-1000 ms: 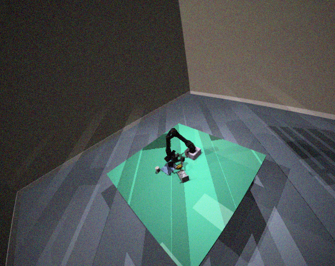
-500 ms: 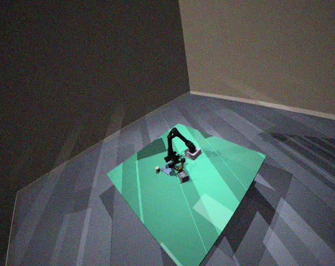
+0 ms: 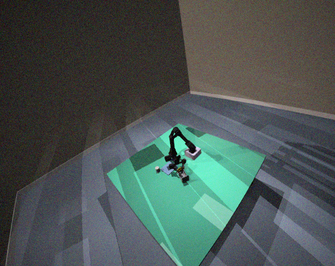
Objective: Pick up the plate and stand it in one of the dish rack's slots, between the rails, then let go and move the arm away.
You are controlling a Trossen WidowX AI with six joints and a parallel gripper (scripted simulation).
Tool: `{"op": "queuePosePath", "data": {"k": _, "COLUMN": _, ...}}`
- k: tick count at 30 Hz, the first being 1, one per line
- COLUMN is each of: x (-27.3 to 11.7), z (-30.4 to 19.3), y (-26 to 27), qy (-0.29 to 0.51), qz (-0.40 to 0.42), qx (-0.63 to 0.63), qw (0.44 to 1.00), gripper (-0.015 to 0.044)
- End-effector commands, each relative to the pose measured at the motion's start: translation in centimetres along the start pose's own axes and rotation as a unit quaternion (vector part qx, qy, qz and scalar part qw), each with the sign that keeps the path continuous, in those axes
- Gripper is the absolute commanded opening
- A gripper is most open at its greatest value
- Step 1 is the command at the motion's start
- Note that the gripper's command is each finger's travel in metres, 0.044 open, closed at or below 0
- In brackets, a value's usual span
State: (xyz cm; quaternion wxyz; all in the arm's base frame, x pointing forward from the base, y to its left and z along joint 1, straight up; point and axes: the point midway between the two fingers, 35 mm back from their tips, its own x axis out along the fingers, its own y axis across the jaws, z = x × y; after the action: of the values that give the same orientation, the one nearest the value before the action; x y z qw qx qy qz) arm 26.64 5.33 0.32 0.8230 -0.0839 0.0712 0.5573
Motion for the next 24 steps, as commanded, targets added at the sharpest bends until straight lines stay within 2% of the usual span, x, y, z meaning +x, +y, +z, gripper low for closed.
{"op": "queuePosePath", "data": {"k": 1, "x": 0.4, "z": 0.2, "y": 0.3, "qy": -0.001, "qz": 0.001, "qx": 0.002, "qw": 1.000, "gripper": 0.0000}}
{"op": "queuePosePath", "data": {"k": 10, "x": 1.0, "z": -1.8, "y": 0.4, "qy": -0.001, "qz": 0.000, "qx": -0.001, "qw": 1.000, "gripper": 0.0000}}
{"op": "queuePosePath", "data": {"k": 24, "x": 0.9, "z": -1.4, "y": 0.3, "qy": -0.001, "qz": 0.000, "qx": -0.003, "qw": 1.000, "gripper": 0.0000}}
